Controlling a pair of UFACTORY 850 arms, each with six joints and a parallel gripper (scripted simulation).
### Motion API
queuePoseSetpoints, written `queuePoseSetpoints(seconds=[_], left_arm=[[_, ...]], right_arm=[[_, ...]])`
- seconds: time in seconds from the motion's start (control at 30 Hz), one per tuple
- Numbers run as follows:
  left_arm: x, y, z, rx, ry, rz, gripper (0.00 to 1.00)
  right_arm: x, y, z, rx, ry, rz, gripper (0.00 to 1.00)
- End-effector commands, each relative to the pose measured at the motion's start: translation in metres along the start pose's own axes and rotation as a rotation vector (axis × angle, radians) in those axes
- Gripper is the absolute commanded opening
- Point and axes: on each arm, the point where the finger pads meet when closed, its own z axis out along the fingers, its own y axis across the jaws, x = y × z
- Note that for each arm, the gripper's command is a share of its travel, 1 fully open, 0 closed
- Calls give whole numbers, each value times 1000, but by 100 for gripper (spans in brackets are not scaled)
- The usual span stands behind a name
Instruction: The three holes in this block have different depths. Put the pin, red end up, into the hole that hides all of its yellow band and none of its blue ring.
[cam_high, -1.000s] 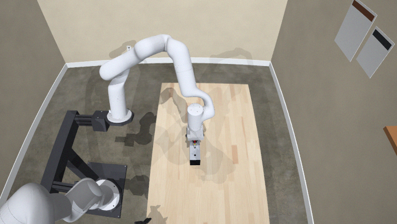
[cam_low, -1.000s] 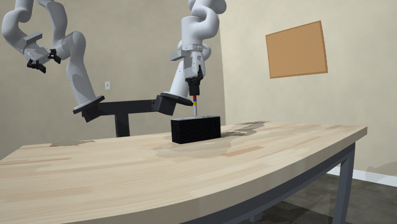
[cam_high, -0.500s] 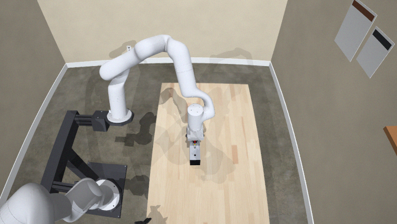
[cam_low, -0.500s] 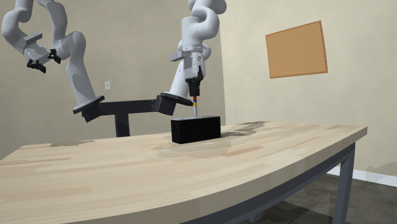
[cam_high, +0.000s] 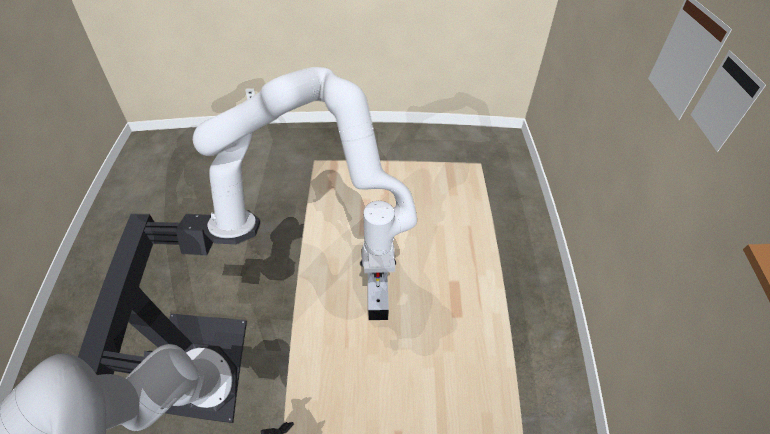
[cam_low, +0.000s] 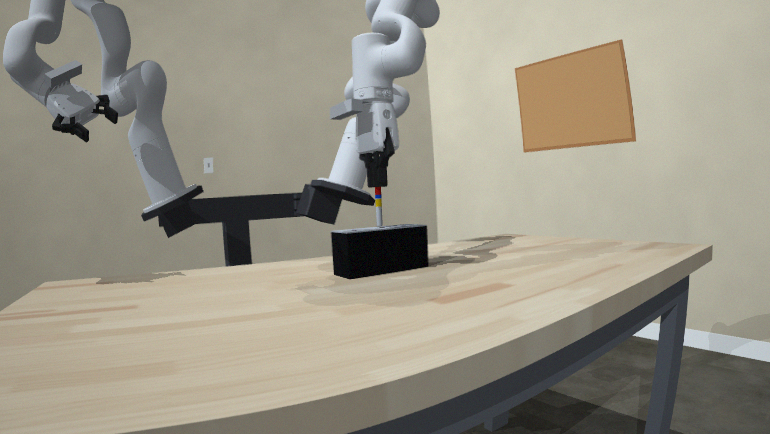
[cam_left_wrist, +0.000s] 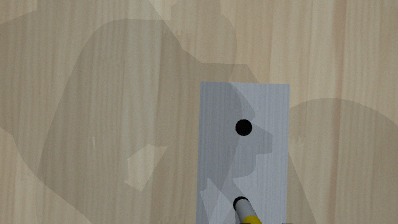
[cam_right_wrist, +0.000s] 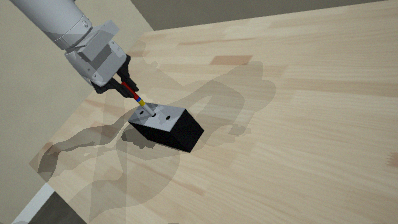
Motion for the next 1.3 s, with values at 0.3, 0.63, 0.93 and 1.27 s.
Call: queuePoseSetpoints(seconds=[0.3,0.63,0.93,1.27], left_arm=[[2,-2,-1,2,1,0,0],[0,-1,3,2,1,0,0],[0,-1,3,2,1,0,0],[-1,0,3,2,1,0,0]], right_arm=[[1,0,0,-1,1,-1,100],[1,0,0,-1,1,-1,100],[1,0,0,-1,1,-1,100],[1,0,0,-1,1,-1,100]])
